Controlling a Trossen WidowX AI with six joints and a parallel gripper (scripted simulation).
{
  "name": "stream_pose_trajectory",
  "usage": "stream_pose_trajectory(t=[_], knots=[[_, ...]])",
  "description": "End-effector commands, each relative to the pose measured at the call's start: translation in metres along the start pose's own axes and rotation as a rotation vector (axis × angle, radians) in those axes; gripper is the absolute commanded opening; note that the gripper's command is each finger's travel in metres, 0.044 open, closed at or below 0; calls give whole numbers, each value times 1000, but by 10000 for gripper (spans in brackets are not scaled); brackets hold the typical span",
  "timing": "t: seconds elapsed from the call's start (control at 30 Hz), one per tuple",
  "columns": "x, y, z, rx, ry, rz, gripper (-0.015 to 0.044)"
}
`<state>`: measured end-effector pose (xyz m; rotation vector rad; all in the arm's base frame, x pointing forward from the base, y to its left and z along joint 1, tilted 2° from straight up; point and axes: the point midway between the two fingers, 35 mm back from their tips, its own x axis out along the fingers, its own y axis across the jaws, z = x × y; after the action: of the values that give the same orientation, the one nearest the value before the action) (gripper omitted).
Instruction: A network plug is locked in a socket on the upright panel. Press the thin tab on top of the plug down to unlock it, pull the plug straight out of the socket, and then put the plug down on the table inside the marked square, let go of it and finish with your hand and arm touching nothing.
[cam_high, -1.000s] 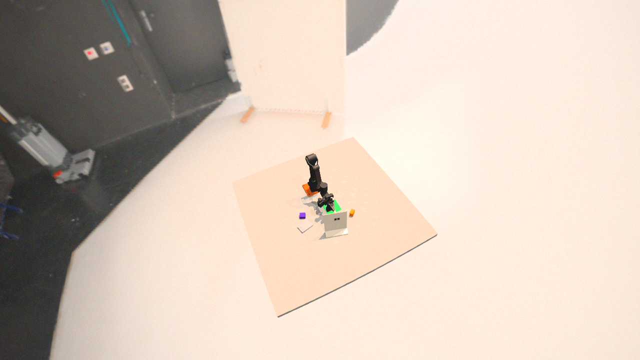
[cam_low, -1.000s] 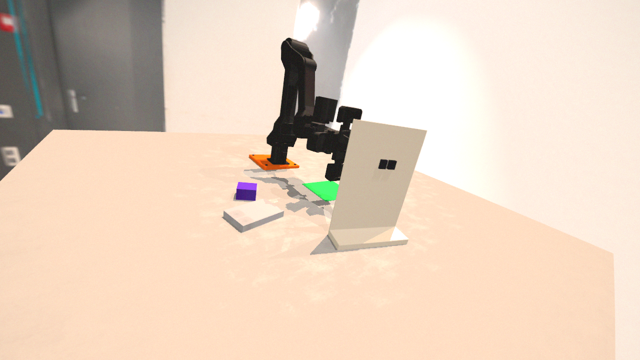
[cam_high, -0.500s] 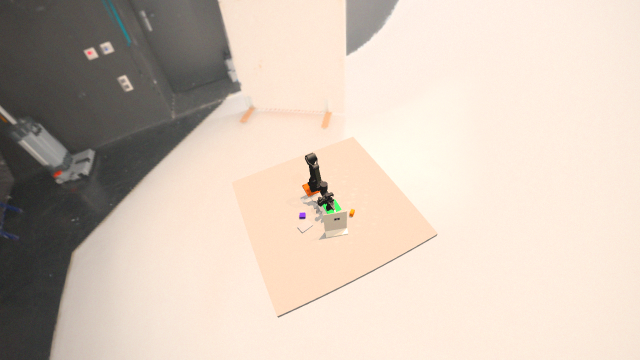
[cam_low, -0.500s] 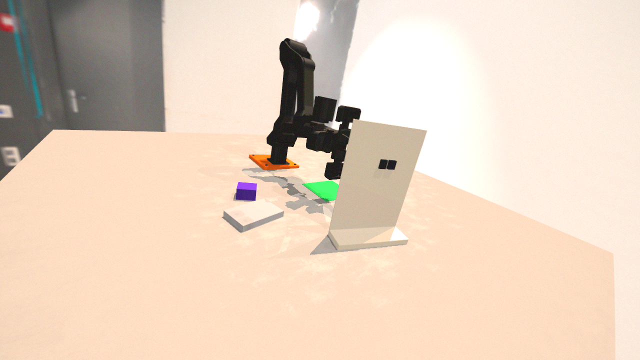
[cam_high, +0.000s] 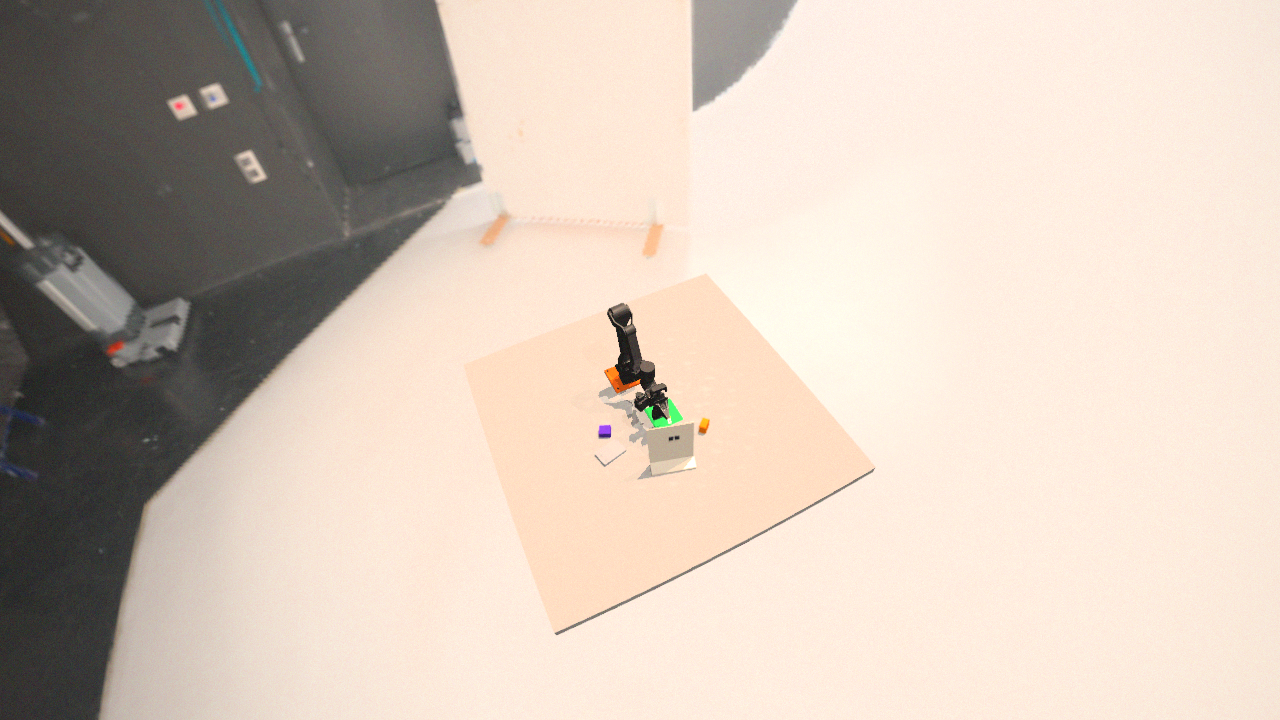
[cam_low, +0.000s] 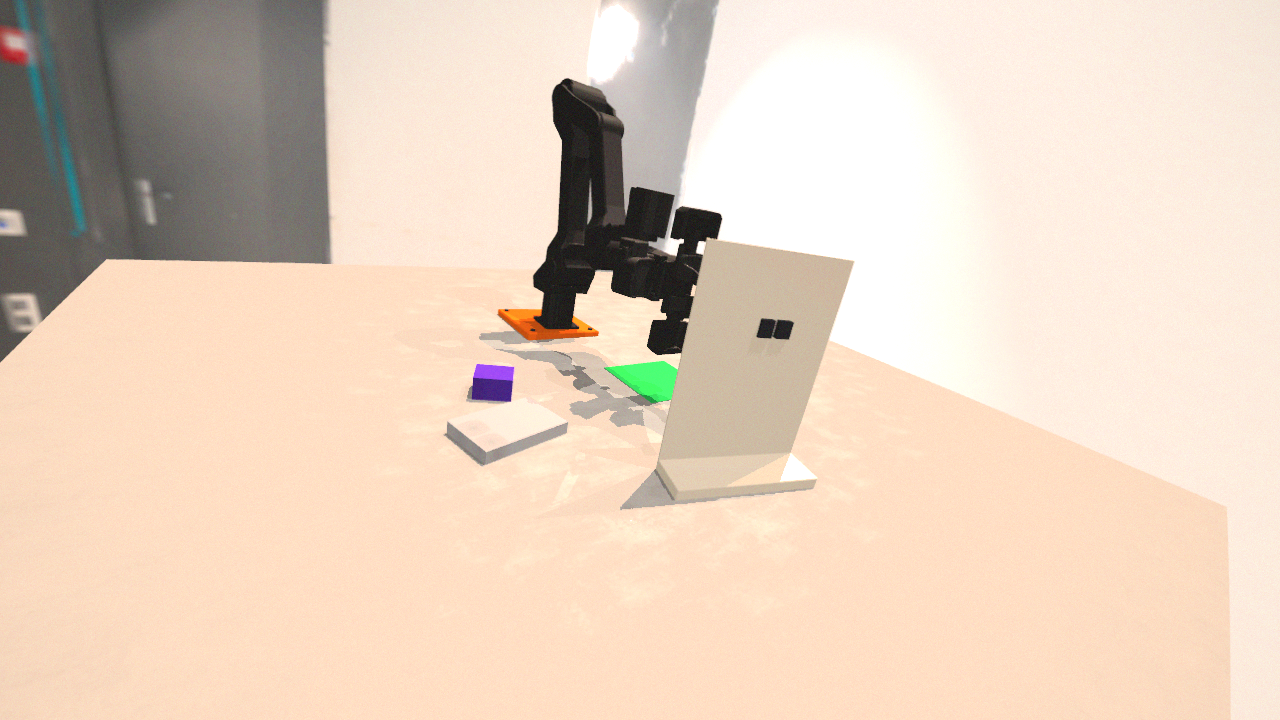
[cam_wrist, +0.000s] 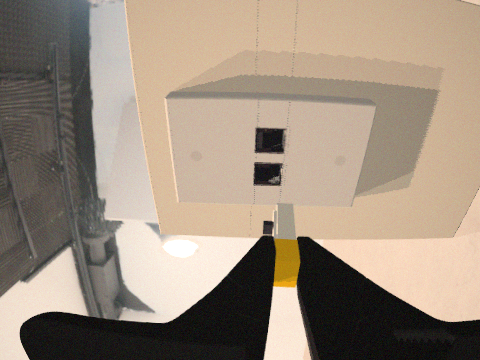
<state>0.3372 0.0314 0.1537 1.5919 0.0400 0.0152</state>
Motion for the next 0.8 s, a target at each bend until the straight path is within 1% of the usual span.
stream_pose_trajectory(t=[0.0,0.77], knots=[[0,13,0,3,0,17,0],[-15,49,1,6,-3,20,0]])
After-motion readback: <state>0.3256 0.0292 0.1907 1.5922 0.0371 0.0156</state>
